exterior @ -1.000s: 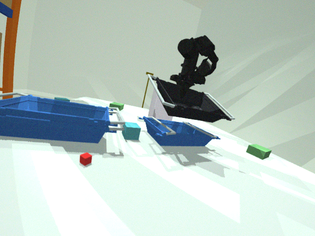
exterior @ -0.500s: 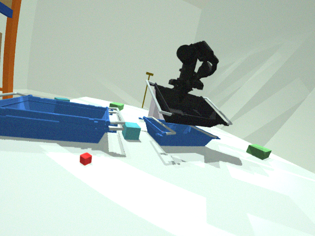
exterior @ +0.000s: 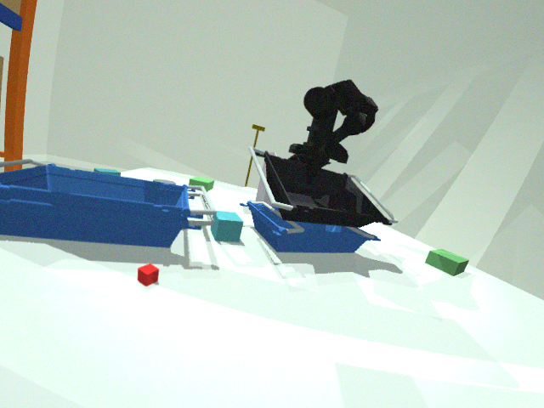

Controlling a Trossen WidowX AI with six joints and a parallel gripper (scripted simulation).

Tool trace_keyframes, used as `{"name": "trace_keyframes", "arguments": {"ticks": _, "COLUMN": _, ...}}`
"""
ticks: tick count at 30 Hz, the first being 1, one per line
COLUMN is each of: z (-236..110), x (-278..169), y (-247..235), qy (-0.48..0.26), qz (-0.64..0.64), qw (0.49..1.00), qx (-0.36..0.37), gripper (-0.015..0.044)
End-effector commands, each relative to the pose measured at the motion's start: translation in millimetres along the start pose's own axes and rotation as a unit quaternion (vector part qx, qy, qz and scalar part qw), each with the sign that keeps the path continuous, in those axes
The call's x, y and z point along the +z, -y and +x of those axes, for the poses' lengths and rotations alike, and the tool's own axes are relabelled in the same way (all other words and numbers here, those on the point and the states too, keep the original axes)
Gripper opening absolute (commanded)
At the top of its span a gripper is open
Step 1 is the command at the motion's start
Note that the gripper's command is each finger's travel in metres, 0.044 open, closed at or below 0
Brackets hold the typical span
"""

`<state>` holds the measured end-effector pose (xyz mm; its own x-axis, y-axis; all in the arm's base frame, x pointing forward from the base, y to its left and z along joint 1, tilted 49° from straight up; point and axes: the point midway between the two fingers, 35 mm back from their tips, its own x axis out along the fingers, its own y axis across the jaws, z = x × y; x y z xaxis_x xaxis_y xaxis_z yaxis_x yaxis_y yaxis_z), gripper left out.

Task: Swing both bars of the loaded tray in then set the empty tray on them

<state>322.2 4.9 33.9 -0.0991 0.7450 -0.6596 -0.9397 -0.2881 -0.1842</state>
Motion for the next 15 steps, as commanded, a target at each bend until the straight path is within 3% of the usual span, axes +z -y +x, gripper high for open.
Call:
{"name": "trace_keyframes", "arguments": {"ticks": 1, "z": -2.7, "x": 0.2, "y": 1.4, "qy": -0.003, "qz": -0.001, "qw": 1.000, "qx": -0.012, "gripper": 0.0000}}
{"name": "trace_keyframes", "arguments": {"ticks": 15, "z": 11.0, "x": 0.2, "y": -8.5, "qy": -0.002, "qz": -0.001, "qw": 1.000, "qx": -0.012, "gripper": 0.0000}}
